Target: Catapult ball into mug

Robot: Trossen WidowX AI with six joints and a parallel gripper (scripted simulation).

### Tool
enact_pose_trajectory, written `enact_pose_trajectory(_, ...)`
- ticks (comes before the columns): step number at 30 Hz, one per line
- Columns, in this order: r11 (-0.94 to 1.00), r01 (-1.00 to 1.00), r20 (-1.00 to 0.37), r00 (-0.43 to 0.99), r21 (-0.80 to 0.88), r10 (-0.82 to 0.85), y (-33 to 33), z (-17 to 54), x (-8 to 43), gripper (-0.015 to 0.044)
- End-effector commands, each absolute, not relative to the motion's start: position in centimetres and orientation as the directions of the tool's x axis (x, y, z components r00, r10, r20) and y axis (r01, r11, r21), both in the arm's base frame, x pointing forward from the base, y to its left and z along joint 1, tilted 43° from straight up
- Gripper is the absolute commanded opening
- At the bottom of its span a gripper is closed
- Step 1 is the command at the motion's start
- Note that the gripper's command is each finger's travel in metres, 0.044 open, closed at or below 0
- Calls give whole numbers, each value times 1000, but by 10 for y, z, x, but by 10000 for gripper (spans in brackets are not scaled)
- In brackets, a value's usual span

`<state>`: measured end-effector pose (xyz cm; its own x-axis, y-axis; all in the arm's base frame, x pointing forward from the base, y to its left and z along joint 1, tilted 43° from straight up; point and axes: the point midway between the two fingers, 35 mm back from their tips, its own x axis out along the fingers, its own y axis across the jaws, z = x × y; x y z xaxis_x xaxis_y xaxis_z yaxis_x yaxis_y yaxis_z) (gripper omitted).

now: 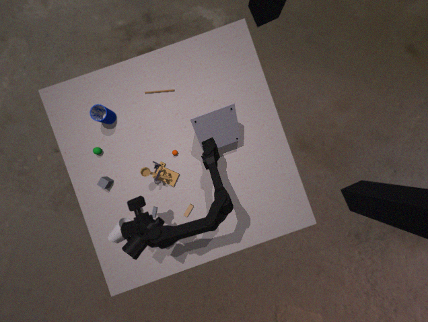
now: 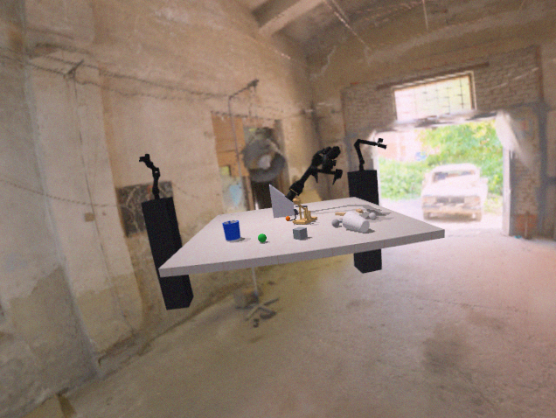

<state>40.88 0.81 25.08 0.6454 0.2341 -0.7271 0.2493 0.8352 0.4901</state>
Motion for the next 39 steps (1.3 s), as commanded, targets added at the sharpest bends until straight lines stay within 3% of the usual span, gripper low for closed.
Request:
enact_pose_trajectory(1, 812, 301, -781, 561, 499, 272, 1, 221, 403, 440)
enact_pose_trajectory(14, 681, 507, -848, 280, 528, 450, -17, 139, 368, 440)
enact_pose_trajectory(24, 520, 680, -778, 119, 517, 617, -26, 97, 333, 440)
enact_pose_trajectory(31, 451, 737, -731, 85, 504, 677, -28, 87, 322, 440)
enact_pose_trajectory(39, 451, 737, -731, 85, 504, 677, -28, 87, 322, 230)
